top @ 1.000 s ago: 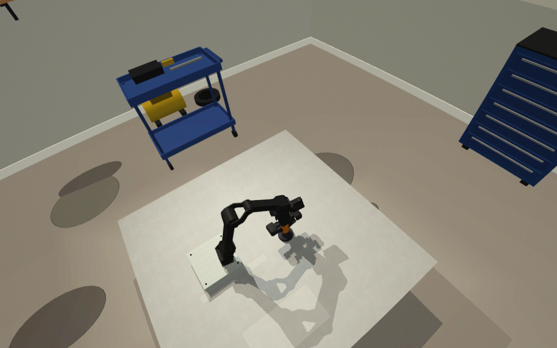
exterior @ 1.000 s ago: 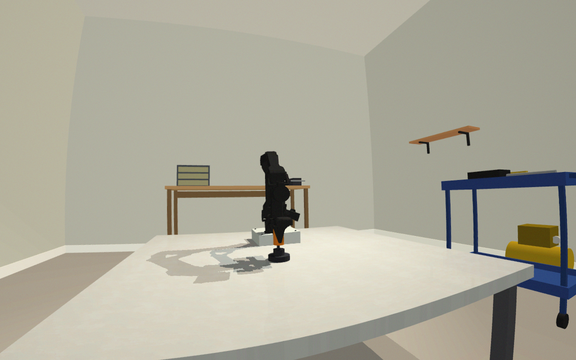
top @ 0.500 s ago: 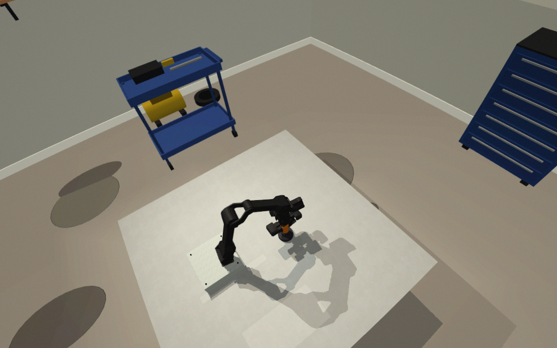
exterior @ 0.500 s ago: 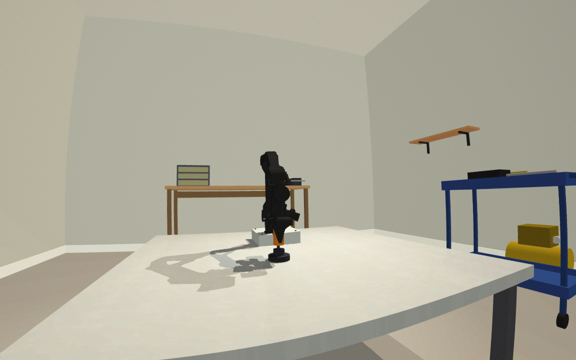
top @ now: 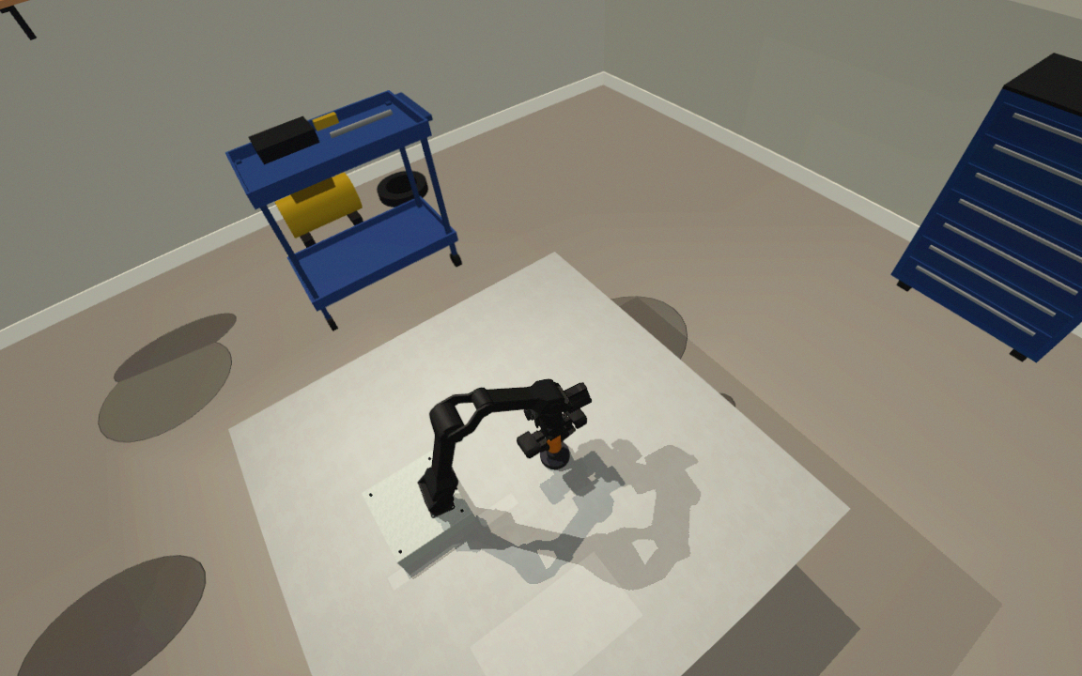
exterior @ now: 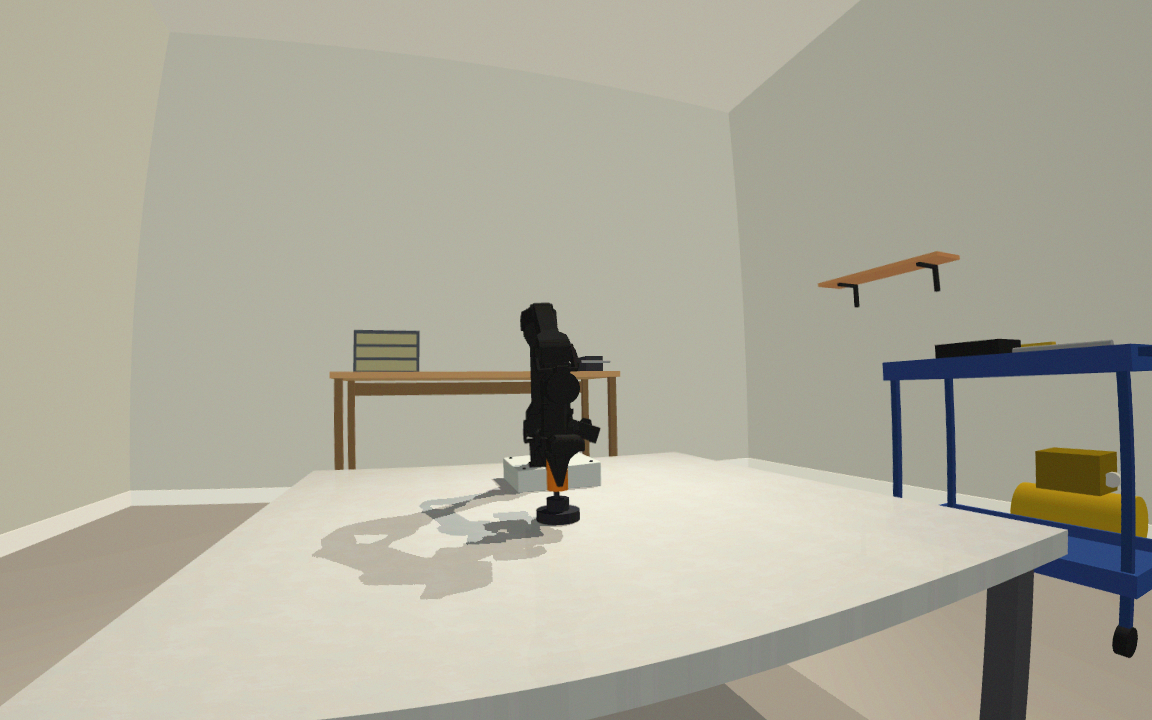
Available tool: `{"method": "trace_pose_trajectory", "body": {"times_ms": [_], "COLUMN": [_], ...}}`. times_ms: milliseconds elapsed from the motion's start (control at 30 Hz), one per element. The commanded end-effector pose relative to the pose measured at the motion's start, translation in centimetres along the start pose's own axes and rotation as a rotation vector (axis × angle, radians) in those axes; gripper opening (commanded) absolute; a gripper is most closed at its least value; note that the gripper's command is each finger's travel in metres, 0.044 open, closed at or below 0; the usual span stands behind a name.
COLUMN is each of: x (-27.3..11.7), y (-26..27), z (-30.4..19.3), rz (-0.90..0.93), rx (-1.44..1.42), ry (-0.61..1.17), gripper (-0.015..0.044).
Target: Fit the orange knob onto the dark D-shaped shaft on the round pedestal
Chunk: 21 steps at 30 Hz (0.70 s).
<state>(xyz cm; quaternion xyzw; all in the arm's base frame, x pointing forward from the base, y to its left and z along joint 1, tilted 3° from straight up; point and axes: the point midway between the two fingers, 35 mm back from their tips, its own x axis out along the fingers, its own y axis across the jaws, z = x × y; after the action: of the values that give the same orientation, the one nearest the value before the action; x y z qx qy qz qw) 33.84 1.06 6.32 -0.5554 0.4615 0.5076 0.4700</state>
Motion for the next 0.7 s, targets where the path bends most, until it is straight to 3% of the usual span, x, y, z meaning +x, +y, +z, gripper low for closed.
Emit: {"method": "trace_pose_trajectory", "body": {"times_ms": [0, 667], "x": [0.04, -0.64], "y": [0.02, -0.11], "z": [-0.06, -0.1], "rz": [0.002, 0.002], "rx": [-0.035, -0.081], "ry": [0.003, 0.003], "gripper": [0.0, 0.0]}}
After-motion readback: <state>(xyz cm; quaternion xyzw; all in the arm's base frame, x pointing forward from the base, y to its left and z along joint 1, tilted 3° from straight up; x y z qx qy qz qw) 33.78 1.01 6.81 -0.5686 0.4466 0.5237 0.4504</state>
